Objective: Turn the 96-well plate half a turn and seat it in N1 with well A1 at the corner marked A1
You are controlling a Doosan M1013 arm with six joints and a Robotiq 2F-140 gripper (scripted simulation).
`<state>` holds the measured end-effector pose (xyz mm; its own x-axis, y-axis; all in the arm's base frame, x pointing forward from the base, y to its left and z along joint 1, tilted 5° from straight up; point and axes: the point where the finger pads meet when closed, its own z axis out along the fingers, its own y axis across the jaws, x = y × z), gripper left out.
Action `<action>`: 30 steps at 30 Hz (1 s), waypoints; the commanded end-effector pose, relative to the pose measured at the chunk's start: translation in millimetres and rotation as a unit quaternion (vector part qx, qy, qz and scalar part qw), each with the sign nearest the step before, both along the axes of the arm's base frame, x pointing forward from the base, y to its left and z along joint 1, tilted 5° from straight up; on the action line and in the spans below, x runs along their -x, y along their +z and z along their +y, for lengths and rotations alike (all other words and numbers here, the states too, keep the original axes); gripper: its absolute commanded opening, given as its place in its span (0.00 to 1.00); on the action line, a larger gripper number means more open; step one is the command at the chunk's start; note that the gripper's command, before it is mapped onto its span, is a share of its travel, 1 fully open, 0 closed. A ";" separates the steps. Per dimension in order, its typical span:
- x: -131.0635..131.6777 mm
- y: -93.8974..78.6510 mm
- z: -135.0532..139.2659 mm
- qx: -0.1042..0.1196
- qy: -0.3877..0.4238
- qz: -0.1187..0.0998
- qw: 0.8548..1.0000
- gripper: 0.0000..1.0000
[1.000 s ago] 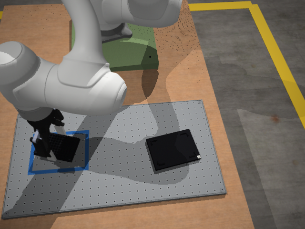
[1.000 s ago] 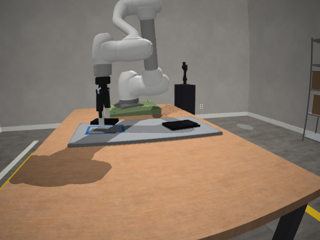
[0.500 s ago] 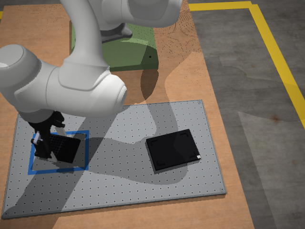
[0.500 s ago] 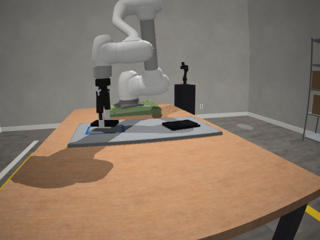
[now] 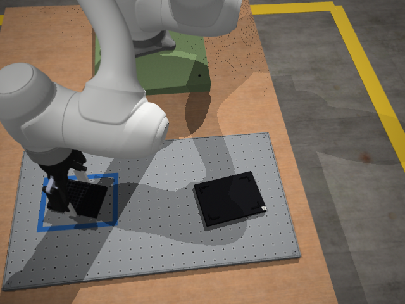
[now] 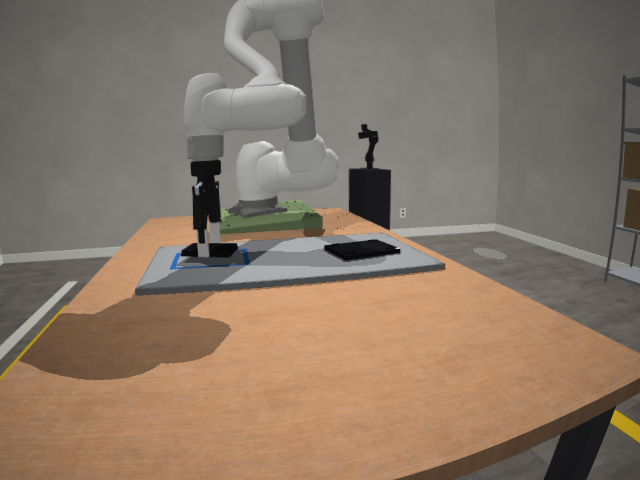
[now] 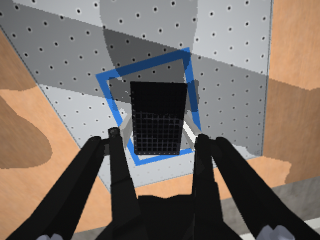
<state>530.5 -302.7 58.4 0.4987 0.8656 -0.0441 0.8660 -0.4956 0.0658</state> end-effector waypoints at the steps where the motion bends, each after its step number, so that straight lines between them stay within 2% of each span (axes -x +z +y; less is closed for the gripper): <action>1: -0.1 -1.3 -0.1 0.000 0.000 0.000 1.000 0.00; 30: -0.6 -15.4 -1.1 0.000 0.000 0.000 1.000 0.00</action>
